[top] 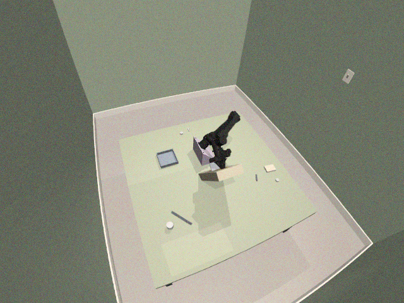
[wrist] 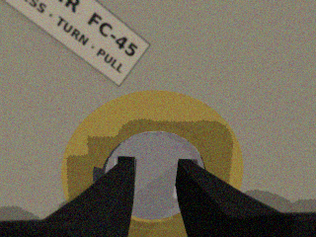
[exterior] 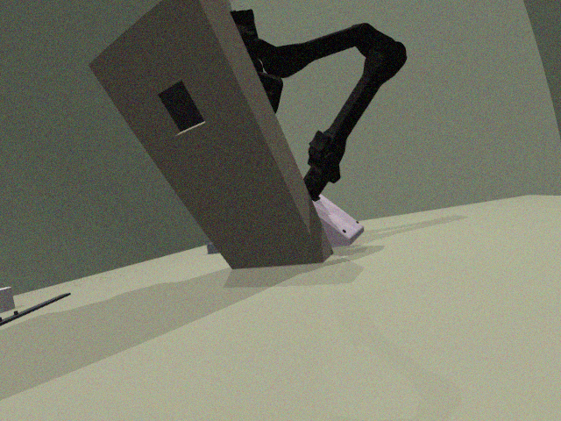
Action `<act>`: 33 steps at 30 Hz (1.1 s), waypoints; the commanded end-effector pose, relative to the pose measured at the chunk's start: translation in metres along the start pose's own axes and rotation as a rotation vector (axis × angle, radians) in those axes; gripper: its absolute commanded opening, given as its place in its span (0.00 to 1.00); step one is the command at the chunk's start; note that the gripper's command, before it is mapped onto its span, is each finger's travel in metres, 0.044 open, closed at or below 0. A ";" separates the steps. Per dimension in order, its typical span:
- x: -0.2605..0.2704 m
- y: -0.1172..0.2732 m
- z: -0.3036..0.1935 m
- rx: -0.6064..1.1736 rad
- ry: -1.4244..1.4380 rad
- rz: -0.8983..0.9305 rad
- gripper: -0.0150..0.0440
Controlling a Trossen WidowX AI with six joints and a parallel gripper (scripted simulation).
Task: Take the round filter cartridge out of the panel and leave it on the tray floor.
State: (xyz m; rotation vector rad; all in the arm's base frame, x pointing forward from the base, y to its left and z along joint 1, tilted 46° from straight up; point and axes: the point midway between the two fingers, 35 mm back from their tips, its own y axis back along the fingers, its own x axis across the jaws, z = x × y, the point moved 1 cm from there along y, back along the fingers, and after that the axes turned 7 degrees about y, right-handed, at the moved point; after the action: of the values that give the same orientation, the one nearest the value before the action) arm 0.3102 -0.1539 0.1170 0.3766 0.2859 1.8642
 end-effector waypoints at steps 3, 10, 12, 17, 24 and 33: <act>-0.002 0.005 -0.003 0.021 0.029 -0.002 0.25; -0.004 0.035 -0.005 0.032 0.000 0.000 0.25; -0.003 0.044 -0.004 0.031 -0.009 0.000 0.25; -0.001 0.066 -0.002 0.021 -0.033 -0.002 0.25; 0.000 0.072 -0.001 0.016 -0.040 -0.003 0.25; 0.014 0.070 -0.017 0.016 -0.040 -0.003 0.25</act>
State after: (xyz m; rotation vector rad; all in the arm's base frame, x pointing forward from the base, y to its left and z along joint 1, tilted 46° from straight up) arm 0.2427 -0.1692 0.1336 0.4371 0.2719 1.8482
